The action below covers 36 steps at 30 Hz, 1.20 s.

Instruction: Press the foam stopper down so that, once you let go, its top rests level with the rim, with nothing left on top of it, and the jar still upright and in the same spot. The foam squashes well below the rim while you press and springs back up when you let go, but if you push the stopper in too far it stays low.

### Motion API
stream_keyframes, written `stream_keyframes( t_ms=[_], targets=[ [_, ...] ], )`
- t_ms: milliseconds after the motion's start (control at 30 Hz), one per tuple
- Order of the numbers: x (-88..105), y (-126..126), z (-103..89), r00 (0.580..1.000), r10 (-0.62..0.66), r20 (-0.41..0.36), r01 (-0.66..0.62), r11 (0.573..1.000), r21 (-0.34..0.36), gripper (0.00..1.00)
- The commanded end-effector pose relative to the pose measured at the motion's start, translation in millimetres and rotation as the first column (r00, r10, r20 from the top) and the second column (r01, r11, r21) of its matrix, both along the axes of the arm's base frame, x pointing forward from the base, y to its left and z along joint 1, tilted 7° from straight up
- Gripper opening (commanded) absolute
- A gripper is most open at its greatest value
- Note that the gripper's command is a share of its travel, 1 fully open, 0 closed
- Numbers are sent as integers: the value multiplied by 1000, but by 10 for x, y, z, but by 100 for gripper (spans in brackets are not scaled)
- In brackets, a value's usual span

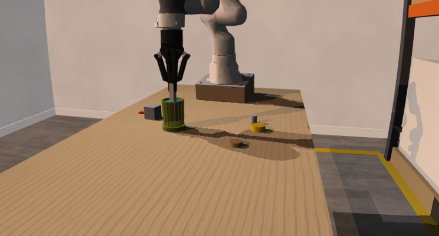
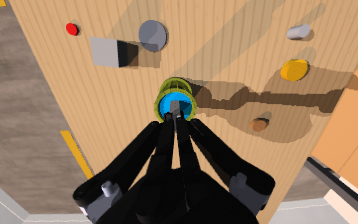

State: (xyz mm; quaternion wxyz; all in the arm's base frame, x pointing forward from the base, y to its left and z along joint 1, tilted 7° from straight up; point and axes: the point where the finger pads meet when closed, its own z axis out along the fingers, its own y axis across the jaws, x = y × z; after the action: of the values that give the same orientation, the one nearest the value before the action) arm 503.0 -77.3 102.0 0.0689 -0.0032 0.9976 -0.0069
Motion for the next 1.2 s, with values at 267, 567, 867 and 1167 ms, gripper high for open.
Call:
stream_keyframes(
  t_ms=[267, 567, 867, 1167],
  targets=[
    [-66, 27, -24, 1000, 1, -19, -1, 1000, 4, 0],
    [-59, 21, 128, 1000, 1, -19, -1, 1000, 4, 0],
    [-48, 10, 399, 1000, 1, -19, -1, 1000, 4, 0],
    [-42, 5, 536, 1000, 1, -19, -1, 1000, 4, 0]
  ],
)
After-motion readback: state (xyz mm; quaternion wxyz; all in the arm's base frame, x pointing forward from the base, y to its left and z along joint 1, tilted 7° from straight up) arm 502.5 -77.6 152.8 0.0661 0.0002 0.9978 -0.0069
